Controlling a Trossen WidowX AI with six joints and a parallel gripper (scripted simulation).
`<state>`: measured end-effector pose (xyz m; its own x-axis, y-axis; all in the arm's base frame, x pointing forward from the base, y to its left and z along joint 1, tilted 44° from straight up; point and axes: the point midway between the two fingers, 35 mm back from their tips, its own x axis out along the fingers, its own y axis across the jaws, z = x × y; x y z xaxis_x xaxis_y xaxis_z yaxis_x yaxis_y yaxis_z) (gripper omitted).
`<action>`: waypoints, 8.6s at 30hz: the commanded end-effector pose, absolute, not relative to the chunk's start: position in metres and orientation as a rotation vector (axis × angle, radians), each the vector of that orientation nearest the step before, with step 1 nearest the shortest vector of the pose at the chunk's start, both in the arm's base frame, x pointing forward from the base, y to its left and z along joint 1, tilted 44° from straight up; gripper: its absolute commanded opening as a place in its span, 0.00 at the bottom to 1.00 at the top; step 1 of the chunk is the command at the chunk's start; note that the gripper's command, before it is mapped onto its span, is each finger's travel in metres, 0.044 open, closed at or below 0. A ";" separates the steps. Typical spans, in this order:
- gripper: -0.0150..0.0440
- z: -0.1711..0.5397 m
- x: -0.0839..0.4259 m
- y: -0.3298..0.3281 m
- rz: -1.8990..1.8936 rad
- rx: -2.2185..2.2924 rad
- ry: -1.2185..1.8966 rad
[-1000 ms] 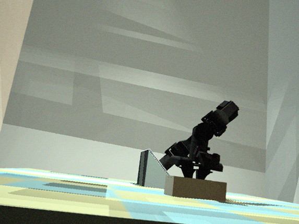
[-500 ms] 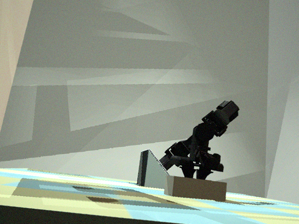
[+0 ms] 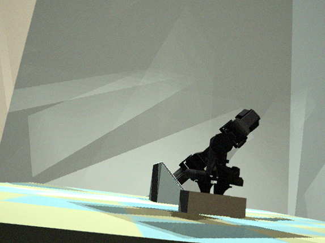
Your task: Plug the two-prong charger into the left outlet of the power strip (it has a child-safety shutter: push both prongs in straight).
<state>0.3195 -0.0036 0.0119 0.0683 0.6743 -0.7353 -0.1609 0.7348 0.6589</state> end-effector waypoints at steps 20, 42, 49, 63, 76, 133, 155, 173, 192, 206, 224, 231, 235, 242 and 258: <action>0.25 0.016 0.333 -0.003 0.667 0.459 1.353; 0.25 0.016 0.340 -0.001 0.667 0.459 1.353; 0.25 0.016 0.339 -0.001 0.667 0.459 1.353; 0.25 0.016 0.337 -0.002 0.667 0.459 1.353; 0.25 0.017 0.335 -0.003 0.667 0.459 1.353; 0.25 0.021 0.335 -0.006 0.667 0.459 1.353; 0.25 0.019 0.335 -0.004 0.667 0.459 1.353; 0.25 0.017 0.336 -0.003 0.667 0.459 1.353; 0.25 0.014 0.328 -0.004 0.662 0.468 1.386; 0.83 0.014 0.328 -0.004 0.662 0.468 1.386; 1.00 0.013 0.324 -0.004 0.664 0.466 1.376; 1.00 0.013 0.322 -0.004 0.664 0.464 1.371; 1.00 0.013 0.321 -0.004 0.665 0.463 1.368; 1.00 0.012 0.319 -0.004 0.666 0.462 1.363; 1.00 0.011 0.314 -0.004 0.667 0.459 1.354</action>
<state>0.3166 -0.0047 0.0111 0.0780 0.6709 -0.7375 -0.1686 0.7379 0.6535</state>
